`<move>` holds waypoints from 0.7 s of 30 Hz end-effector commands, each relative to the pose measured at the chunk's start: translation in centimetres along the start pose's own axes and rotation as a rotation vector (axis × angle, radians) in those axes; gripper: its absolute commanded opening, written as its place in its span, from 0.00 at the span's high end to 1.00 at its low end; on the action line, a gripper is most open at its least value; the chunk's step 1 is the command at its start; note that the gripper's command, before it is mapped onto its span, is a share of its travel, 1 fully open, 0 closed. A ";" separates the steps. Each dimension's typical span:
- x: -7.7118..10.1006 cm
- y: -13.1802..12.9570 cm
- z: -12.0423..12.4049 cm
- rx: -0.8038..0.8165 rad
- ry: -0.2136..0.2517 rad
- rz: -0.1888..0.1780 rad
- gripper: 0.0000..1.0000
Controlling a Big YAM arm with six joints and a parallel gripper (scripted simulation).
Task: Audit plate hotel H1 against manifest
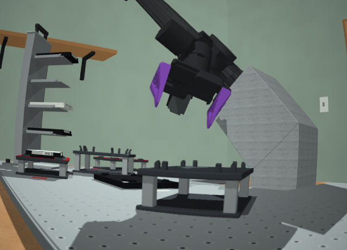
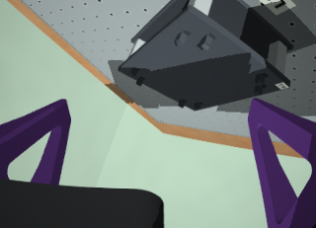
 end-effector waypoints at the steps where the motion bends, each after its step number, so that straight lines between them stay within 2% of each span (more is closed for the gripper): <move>1: 0.0 0.1 0.1 0.000 0.002 -0.004 0.00; 17: 0.0 0.1 0.1 0.000 0.002 -0.004 0.00; 18: -0.5 1.4 -0.2 0.021 -0.008 -0.010 1.00; 21: -0.3 1.7 0.7 0.119 -0.006 0.005 1.00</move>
Point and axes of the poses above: the point where the finger pads meet when closed, its own x axis back along the fingers, its own y axis across the jaws, z = x × y, the point moved 3 cm from there along x, back along the fingers, and after that the axes turned 15 degrees about x, right-handed, at the moved point
